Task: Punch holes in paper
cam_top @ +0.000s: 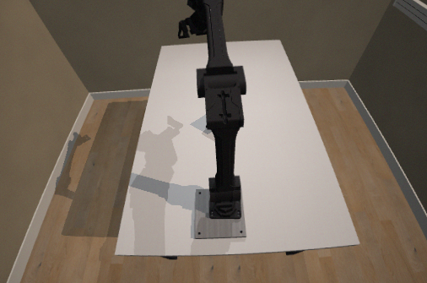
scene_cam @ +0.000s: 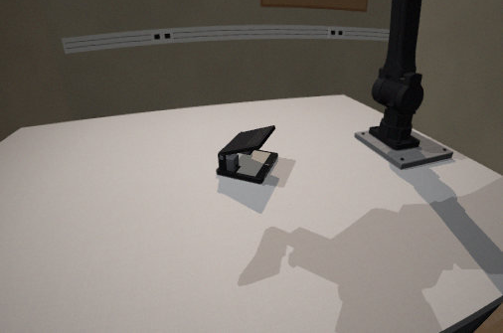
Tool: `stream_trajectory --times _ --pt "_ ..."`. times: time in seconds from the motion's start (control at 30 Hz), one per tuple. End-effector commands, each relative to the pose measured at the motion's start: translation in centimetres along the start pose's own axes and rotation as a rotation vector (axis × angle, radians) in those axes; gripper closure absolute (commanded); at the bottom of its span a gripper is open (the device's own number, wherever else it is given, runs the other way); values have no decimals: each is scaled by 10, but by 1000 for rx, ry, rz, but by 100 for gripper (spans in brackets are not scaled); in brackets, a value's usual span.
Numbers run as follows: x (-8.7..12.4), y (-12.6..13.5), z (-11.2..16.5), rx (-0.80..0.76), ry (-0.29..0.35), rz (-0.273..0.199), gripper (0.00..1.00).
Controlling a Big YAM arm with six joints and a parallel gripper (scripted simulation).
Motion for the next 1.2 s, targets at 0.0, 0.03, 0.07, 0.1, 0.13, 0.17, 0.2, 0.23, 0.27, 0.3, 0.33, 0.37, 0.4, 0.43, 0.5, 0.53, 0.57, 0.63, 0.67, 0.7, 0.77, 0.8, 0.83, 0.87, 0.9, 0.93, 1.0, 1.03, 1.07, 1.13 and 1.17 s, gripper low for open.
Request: stream_trajectory --times 0.0,0.03,0.07,0.1,0.13,0.17,0.2,0.23,0.27,0.3,0.33,0.37,0.4,0.43,0.5,0.53,0.57,0.63,0.67,0.7,0.77,0.8,0.83,0.87,0.9,0.93,1.0,1.03,1.07,1.13,1.17 --pt "5 2 -4 8 -10 4 0" --pt "5 2 -4 8 -10 4 0" --pt "5 2 -4 8 -10 4 0" --pt "5 2 -4 8 -10 4 0" --pt "5 2 -4 8 -10 4 0" --pt "5 2 -4 8 -10 4 0" --pt "5 2 -4 8 -10 4 0" --pt "5 2 -4 8 -10 4 0" --pt "5 2 -4 8 -10 4 0" --pt "5 2 -4 8 -10 4 0" --pt "5 2 -4 8 -10 4 0" --pt "5 2 -4 8 -10 4 0" --pt "5 2 -4 8 -10 4 0" --pt "5 2 -4 8 -10 4 0" --pt "5 2 -4 8 -10 4 0" --pt "5 2 -4 8 -10 4 0" --pt "12 4 -11 19 -28 14 0" --pt "11 5 -5 -10 -13 19 0" --pt "9 6 1 -42 4 27 0" --pt "7 7 9 -89 27 39 0" --pt "2 10 28 -191 78 70 0" --pt "0 11 34 -223 95 80 0" --pt "-2 12 41 -258 112 92 0" --pt "-3 14 48 -293 130 104 0" --pt "-5 15 55 -329 148 118 0" --pt "-7 16 62 -365 165 133 0" --pt "-10 19 77 -435 197 165 0" --pt "-11 20 84 -470 214 181 0" --pt "-11 20 84 -470 214 181 0" --pt "-15 23 102 -554 253 225 0" --pt "-16 24 109 -584 267 240 0"
Point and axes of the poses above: the point where the finger pads meet when closed, its own x axis back along the fingers, its own y axis across the jaws, z = x × y, the point moved 10 cm from there along x, back along the fingers, and after that the axes turned 3 degrees about x, right-handed, at the moved point
